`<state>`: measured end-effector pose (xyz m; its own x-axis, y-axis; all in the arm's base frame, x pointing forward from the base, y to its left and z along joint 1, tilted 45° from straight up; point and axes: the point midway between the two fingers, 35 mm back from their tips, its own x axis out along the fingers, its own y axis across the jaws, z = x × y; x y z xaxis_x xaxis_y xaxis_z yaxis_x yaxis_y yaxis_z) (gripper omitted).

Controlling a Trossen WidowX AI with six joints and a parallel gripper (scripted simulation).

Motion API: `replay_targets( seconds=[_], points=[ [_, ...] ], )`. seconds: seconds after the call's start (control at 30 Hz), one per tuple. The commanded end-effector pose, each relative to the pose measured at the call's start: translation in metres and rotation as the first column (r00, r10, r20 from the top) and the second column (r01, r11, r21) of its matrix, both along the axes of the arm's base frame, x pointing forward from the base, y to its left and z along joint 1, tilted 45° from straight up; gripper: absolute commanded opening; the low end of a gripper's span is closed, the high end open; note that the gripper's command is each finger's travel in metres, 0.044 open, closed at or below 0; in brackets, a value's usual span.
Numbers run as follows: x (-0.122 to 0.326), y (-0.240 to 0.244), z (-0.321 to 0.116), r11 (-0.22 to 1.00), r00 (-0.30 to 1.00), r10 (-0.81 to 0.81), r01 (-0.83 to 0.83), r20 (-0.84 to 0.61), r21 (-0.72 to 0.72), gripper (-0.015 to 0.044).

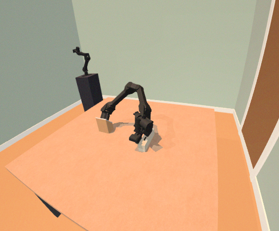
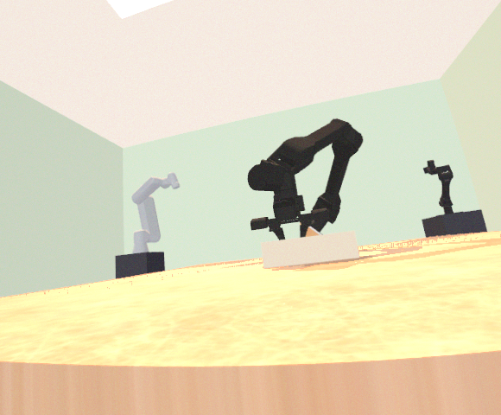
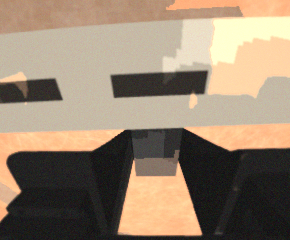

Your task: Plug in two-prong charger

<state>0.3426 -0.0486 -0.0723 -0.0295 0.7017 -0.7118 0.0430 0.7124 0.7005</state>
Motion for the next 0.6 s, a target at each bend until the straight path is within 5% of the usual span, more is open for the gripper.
replay_targets(
  seconds=[0.0, 0.57],
  points=[
    [0.0071, -0.0008, 0.0008, 1.000, 0.999, -0.005, 0.006, 0.033, -0.003, 0.0000],
    [0.0049, -0.0007, 0.0009, 1.000, 0.999, -0.005, 0.006, 0.033, -0.003, 0.0000]
  ],
)
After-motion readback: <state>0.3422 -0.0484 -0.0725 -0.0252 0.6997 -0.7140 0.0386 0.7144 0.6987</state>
